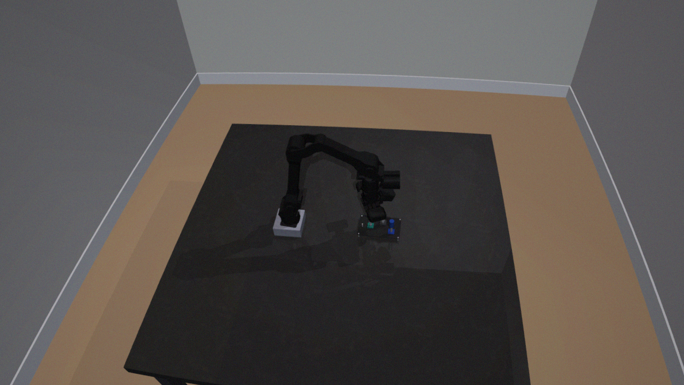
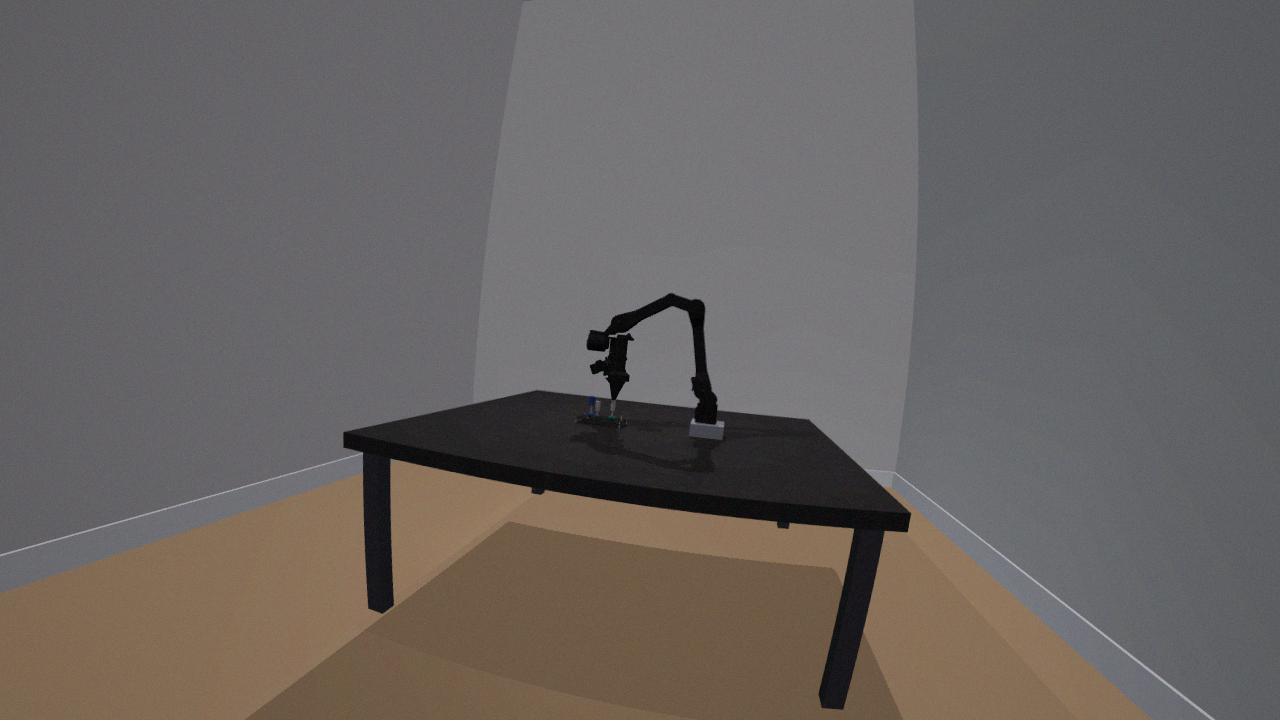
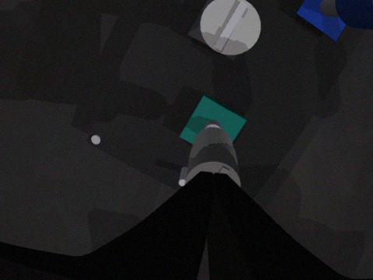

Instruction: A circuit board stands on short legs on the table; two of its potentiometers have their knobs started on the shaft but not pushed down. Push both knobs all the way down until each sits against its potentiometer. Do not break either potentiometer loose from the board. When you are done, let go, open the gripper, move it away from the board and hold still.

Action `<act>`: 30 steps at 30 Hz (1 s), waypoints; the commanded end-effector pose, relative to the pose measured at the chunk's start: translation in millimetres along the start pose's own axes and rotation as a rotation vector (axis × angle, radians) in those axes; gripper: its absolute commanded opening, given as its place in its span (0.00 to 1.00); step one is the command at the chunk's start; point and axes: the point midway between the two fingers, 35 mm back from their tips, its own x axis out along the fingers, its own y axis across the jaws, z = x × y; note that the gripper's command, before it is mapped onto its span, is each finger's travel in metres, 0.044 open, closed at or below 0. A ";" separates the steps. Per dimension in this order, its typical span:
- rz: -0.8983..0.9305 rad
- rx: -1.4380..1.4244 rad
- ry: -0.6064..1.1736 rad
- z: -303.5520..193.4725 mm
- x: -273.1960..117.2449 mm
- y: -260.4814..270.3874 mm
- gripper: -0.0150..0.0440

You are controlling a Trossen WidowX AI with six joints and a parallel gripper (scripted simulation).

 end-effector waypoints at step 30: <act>-0.002 -0.003 0.006 0.1 16.6 -0.6 0.25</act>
